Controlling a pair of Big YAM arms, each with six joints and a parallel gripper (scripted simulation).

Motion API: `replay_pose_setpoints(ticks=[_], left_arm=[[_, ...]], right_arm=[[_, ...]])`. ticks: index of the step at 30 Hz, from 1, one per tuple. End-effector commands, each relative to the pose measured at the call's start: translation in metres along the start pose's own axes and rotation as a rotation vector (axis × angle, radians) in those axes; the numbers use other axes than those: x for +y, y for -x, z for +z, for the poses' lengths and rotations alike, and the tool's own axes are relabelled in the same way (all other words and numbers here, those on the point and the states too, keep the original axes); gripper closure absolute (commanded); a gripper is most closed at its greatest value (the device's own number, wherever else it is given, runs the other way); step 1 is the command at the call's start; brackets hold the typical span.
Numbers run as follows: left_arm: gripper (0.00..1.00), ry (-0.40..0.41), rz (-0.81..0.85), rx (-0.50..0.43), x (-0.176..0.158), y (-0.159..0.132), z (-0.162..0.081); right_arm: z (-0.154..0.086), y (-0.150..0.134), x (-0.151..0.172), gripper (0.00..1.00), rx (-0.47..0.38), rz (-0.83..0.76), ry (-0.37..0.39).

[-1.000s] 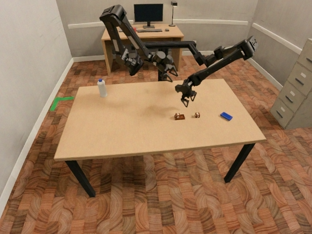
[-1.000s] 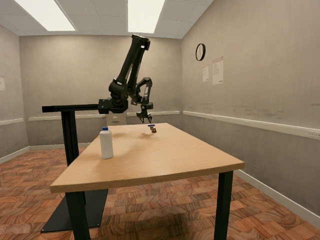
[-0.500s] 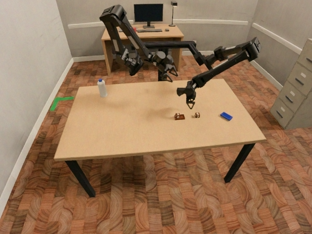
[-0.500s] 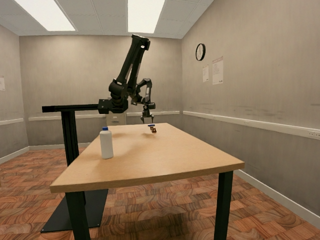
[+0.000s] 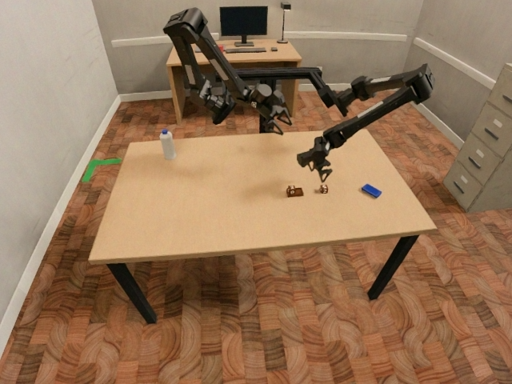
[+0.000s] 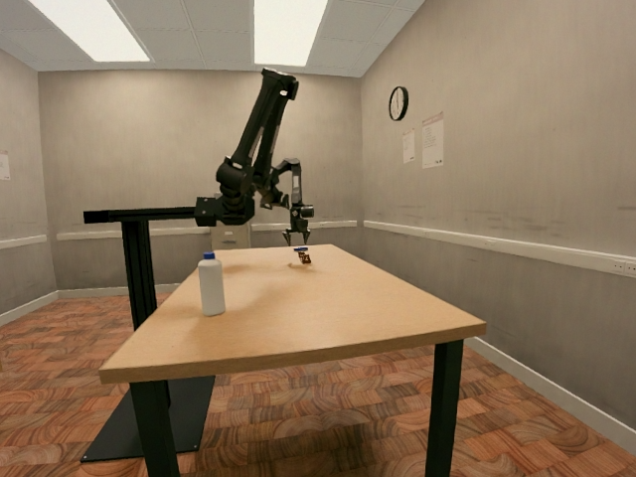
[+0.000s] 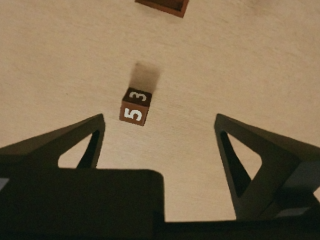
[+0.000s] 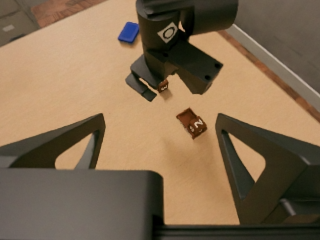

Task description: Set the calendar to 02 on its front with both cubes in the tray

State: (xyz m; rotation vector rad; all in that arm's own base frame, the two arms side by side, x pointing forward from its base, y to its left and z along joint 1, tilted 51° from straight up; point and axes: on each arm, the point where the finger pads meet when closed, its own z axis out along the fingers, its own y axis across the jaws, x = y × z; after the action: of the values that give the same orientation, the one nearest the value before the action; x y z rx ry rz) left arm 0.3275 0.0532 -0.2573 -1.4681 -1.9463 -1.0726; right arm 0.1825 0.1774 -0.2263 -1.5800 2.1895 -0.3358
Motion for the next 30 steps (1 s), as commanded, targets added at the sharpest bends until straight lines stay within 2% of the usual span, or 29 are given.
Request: replay_pose_setpoints(ticks=[1,14,16,17,20,30], left_arm=[[0.0,-0.034,-0.214,0.01,0.013,-0.003,-0.001],[0.0,-0.129,-0.803,0.01,0.036,-0.015,0.006],[0.0,-0.129,-0.803,0.01,0.036,-0.015,0.006],[0.0,-0.141,-0.836,0.022,0.03,-0.014,0.01],[0.0,-0.162,-1.012,0.022,0.043,-0.02,0.009],[0.0,-0.236,-1.437,0.072,0.056,-0.031,0.016]], right_arm=[[0.004,0.013,-0.001,0.0,-0.033,-0.005,-0.007],[0.004,0.013,-0.001,0.0,-0.033,-0.005,-0.007],[0.004,0.013,-0.001,0.0,-0.033,-0.005,-0.007],[0.004,0.013,-0.001,0.0,-0.033,-0.005,-0.007],[0.004,0.013,-0.001,0.0,-0.033,-0.005,-0.007],[0.004,0.013,-0.001,0.0,-0.033,-0.005,-0.007]])
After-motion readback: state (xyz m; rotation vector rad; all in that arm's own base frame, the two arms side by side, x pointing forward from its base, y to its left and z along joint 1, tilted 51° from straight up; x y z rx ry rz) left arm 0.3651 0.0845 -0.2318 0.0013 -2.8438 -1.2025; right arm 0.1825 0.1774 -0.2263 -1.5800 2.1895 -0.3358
